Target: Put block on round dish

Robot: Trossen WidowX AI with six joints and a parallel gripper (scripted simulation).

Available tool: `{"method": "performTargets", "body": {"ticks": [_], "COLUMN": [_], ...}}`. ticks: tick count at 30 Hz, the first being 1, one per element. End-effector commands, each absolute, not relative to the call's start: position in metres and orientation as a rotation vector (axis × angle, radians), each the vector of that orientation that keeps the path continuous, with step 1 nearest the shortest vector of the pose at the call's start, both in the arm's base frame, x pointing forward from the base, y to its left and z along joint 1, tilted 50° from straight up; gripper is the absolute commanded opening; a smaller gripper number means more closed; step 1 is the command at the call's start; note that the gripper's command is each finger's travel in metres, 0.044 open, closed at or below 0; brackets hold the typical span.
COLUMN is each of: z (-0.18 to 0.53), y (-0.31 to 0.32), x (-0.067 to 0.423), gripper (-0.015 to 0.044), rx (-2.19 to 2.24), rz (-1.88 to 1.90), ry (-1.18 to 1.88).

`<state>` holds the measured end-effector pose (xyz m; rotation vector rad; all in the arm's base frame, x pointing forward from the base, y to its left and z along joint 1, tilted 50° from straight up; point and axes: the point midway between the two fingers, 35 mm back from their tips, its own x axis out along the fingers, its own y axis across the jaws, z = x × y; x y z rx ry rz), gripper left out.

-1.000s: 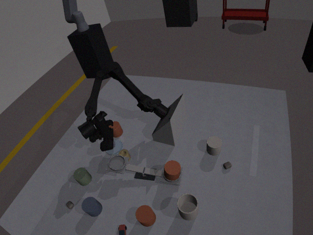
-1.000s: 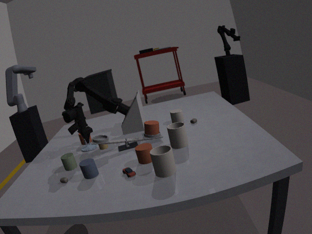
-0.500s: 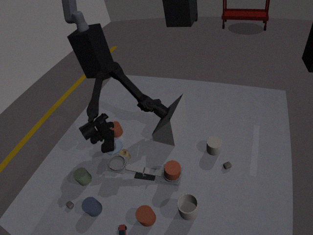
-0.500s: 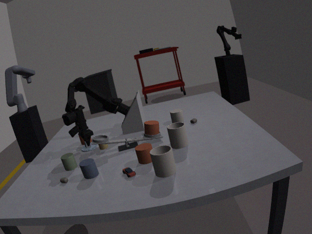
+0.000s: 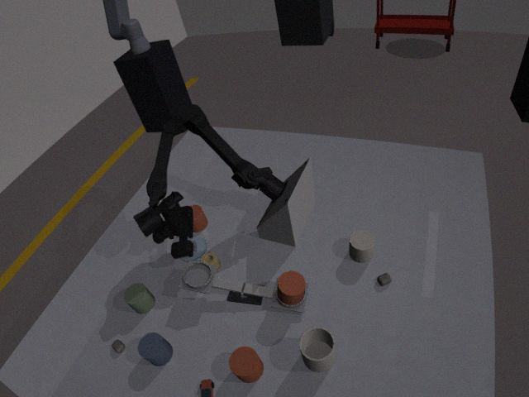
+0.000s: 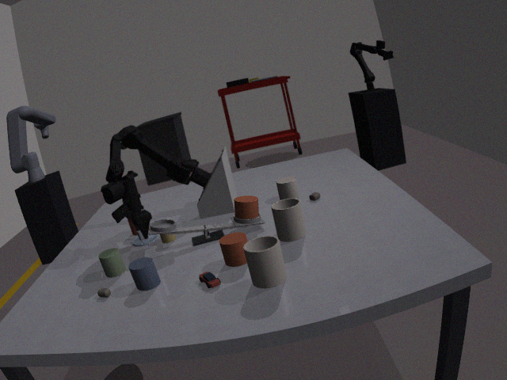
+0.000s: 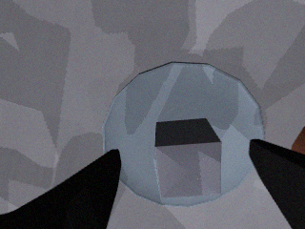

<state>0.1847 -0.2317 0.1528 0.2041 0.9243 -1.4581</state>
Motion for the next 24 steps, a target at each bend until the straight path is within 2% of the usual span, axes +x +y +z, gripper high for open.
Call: {"method": "performTargets", "body": {"ticks": [1,24], "z": [0.157,0.215], "y": [-0.226,-0.153], "x": [0.195,0.202], "gripper": [0.0440,0.0440], "rx": [0.210,0.207], "rz": [-1.445,-1.444], "ry": [0.877,0.936]}}
